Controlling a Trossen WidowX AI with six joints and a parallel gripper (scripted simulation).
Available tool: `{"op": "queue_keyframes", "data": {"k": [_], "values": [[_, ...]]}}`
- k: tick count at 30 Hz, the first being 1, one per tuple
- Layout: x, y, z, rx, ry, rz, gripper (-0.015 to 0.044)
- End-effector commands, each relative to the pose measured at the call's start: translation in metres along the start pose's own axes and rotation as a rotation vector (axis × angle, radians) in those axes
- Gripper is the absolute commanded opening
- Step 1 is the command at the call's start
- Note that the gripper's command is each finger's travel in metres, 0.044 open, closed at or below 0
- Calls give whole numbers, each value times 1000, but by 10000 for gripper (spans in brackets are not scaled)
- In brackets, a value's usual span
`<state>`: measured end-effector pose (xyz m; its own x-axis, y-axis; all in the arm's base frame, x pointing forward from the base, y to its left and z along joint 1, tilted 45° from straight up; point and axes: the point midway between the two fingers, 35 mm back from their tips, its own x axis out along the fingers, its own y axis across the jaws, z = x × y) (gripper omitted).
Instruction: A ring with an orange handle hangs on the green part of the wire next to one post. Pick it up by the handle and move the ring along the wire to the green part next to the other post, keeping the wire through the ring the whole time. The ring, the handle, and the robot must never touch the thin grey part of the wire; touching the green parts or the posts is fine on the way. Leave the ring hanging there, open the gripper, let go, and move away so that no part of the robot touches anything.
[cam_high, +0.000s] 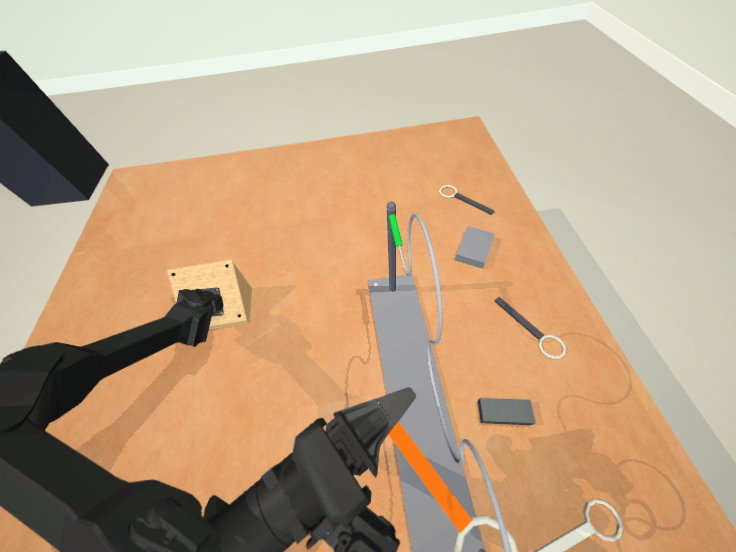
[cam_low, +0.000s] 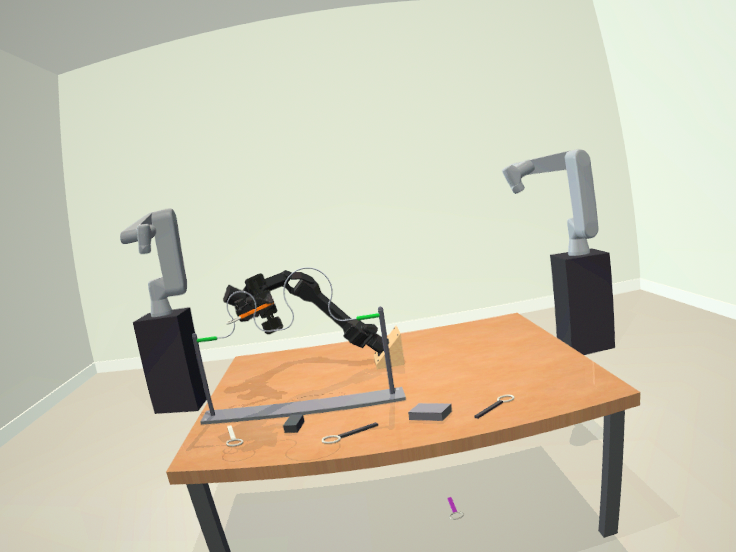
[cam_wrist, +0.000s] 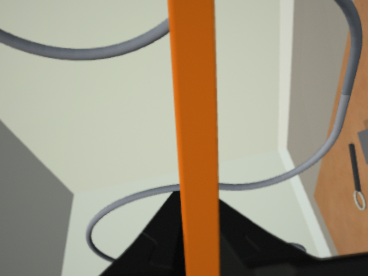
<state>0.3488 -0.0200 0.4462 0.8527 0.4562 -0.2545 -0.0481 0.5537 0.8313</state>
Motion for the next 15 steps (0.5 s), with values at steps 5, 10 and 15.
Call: {"op": "queue_keyframes", "data": {"k": [5,10,15], "values": [[-2,20,1,73,1,49,-150],[-3,27,3,89,1,56,-150],[-4,30,4,73,1,46,-150]]}}
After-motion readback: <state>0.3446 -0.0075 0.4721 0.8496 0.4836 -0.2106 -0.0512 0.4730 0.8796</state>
